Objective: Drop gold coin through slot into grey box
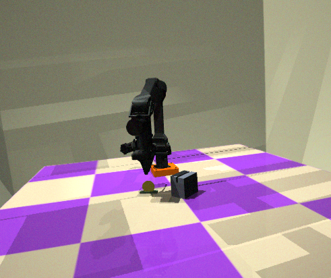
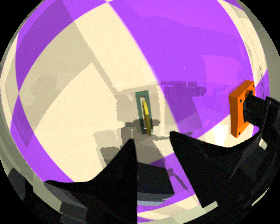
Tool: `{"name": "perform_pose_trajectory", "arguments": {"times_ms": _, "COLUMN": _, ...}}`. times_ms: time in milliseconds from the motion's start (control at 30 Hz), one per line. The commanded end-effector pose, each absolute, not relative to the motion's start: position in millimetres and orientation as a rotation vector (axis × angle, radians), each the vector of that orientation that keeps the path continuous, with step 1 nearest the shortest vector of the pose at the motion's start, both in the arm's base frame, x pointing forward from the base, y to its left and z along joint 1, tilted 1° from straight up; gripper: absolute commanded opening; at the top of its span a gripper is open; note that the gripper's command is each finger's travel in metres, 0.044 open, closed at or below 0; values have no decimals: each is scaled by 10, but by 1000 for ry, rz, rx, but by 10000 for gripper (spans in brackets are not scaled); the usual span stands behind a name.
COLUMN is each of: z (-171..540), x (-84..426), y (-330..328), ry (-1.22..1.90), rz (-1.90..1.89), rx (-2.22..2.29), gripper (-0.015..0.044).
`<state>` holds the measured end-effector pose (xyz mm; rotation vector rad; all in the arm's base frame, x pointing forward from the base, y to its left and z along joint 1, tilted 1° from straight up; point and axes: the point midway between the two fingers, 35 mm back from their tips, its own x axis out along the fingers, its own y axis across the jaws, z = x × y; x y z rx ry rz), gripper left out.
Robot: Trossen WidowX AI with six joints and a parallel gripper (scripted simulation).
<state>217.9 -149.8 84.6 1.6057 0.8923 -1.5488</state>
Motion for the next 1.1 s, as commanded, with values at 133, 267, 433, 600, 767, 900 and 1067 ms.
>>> {"name": "perform_pose_trajectory", "arguments": {"times_ms": 133, "z": 703, "x": 2171, "y": -1490, "ry": 912, "rz": -1555, "rx": 1604, "gripper": 161}}
{"name": "perform_pose_trajectory", "arguments": {"times_ms": 267, "z": 641, "x": 2178, "y": -1493, "ry": 912, "rz": -1555, "rx": 1604, "gripper": 161}}
{"name": "perform_pose_trajectory", "arguments": {"times_ms": 433, "z": 560, "x": 2185, "y": -1496, "ry": 912, "rz": -1555, "rx": 1604, "gripper": 161}}
{"name": "perform_pose_trajectory", "arguments": {"times_ms": 600, "z": 480, "x": 2189, "y": -1498, "ry": 912, "rz": -1555, "rx": 1604, "gripper": 161}}
{"name": "perform_pose_trajectory", "arguments": {"times_ms": 767, "z": 400, "x": 2192, "y": -1498, "ry": 912, "rz": -1555, "rx": 1604, "gripper": 161}}
{"name": "perform_pose_trajectory", "arguments": {"times_ms": 900, "z": 336, "x": 2192, "y": -1498, "ry": 912, "rz": -1555, "rx": 1604, "gripper": 161}}
{"name": "perform_pose_trajectory", "arguments": {"times_ms": 1067, "z": 257, "x": 2191, "y": -1495, "ry": 912, "rz": -1555, "rx": 1604, "gripper": 161}}
